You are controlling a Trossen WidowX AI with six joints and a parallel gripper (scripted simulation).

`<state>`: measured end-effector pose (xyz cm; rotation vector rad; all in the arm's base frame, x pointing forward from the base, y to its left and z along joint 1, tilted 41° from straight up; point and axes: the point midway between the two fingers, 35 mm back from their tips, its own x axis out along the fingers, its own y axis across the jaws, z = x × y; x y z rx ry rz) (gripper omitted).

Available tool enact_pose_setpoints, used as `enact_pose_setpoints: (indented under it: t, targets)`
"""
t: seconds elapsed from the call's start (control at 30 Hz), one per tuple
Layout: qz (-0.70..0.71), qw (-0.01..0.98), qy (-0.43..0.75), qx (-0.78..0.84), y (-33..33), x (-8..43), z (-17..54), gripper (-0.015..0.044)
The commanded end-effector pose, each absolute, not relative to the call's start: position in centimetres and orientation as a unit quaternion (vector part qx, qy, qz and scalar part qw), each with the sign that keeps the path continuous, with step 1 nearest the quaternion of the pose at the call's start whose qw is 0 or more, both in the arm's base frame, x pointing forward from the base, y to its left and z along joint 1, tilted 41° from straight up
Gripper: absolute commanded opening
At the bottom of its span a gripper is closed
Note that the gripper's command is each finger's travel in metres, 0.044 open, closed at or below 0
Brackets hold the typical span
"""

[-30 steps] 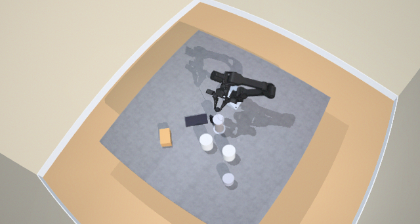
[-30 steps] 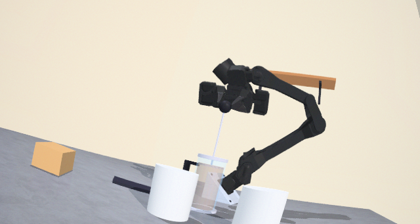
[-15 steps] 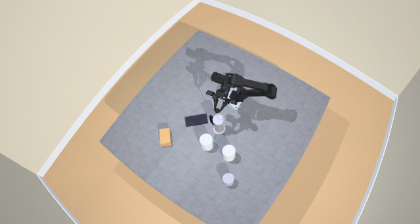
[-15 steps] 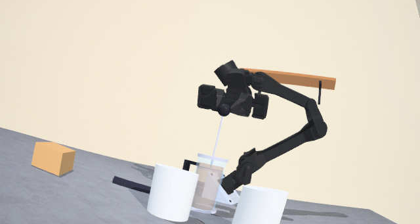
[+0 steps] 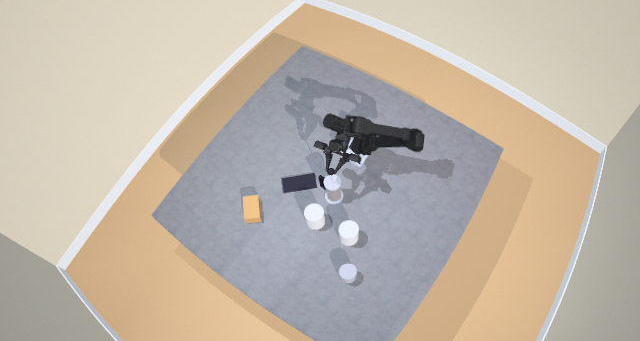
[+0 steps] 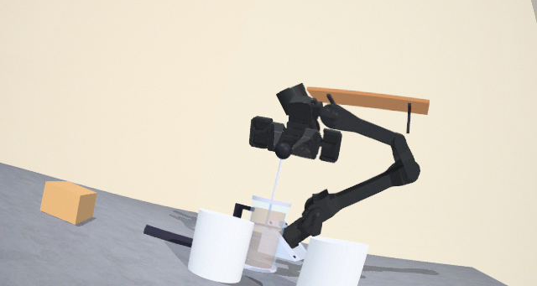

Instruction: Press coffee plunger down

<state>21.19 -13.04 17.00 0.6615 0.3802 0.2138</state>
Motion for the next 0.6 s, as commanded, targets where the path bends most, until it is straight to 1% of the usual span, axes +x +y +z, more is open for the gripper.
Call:
enact_pose_setpoints:
  t: [0.0,0.57]
  targets:
    - [0.105,0.917,0.201,0.329,-12.0,21.3,15.5,0.0118]
    - [0.105,0.917,0.199,0.329,-10.2,21.7,13.4,0.0118]
